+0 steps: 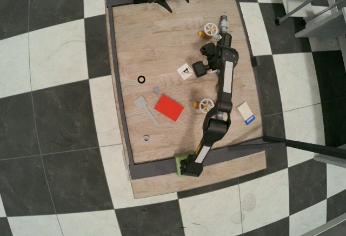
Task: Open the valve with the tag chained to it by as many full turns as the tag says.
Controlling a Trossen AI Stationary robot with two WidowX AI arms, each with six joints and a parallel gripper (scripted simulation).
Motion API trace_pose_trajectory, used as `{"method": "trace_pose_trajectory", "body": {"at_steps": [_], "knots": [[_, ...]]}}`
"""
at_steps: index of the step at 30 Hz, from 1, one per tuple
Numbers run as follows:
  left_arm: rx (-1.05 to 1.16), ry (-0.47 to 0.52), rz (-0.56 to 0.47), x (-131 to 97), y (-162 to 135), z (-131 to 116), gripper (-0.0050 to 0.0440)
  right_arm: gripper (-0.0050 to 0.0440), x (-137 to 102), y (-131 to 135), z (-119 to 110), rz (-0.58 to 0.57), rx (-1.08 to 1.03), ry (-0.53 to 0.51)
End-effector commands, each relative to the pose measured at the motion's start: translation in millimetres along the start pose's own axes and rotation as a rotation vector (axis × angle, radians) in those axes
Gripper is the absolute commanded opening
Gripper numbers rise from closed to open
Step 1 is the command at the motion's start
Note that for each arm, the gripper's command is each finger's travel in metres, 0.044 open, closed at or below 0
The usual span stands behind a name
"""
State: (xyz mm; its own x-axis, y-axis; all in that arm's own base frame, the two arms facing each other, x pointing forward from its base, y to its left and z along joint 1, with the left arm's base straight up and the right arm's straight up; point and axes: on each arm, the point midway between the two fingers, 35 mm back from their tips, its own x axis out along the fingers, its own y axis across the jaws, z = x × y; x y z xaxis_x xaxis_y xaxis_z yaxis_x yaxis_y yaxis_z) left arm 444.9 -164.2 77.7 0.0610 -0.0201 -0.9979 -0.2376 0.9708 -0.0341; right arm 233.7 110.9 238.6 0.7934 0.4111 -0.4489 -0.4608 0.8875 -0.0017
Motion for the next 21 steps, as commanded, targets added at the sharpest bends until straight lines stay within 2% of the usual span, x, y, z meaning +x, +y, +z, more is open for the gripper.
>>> {"method": "trace_pose_trajectory", "body": {"at_steps": [1, 9, 11, 21], "knots": [[-0.158, -0.031, -0.018, -18.3, 1.5, 1.0, 0.0294, 0.04, -4.4, 0.5, 8.7, 0.001, 0.0, -0.029], [-0.422, -0.029, -0.023, -18.3, 1.2, 0.7, 0.0294, 0.04, -4.4, 0.5, 8.7, 0.001, 0.0, -0.029], [-0.422, -0.029, -0.023, -18.3, 1.2, 0.7, 0.0294, 0.04, -4.4, 0.5, 8.7, 0.001, 0.0, -0.029], [-0.787, -0.028, -0.024, -17.6, 1.3, 0.5, 0.0294, 0.04, -4.4, 0.5, 8.7, 0.001, 0.0, -0.029]]}}
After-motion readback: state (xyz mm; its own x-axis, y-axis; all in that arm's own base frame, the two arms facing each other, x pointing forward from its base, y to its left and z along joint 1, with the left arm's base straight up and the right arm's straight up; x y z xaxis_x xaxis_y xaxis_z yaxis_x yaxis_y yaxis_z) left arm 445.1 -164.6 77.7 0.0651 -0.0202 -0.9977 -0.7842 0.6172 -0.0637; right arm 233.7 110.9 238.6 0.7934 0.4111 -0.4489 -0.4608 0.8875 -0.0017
